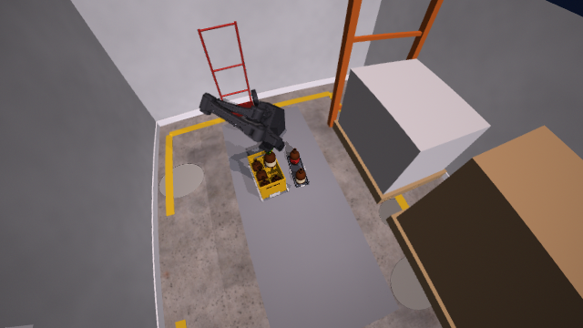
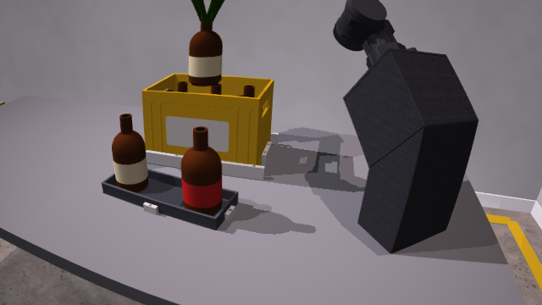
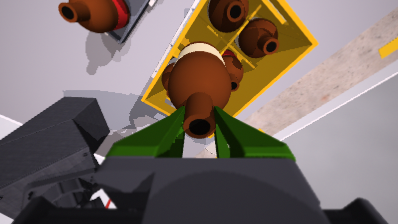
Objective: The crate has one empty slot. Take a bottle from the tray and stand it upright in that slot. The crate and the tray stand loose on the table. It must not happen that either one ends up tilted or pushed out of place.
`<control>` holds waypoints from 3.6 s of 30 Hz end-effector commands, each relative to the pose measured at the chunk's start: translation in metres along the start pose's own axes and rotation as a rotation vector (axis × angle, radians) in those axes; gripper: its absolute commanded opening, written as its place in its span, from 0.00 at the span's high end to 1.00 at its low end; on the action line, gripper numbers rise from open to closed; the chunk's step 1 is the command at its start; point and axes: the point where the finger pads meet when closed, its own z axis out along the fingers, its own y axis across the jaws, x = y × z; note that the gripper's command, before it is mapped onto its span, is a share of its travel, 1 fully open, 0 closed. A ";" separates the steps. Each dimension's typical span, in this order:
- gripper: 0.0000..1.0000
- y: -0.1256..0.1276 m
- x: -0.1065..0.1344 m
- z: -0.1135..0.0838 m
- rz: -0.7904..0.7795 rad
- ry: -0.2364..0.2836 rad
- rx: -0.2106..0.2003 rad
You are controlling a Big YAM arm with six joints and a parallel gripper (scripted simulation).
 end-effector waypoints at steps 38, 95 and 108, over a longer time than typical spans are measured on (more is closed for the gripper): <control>1.00 -0.008 -0.001 0.000 0.025 -0.026 0.003; 1.00 -0.006 -0.007 0.035 0.016 -0.023 0.004; 1.00 -0.006 -0.007 0.035 0.016 -0.023 0.004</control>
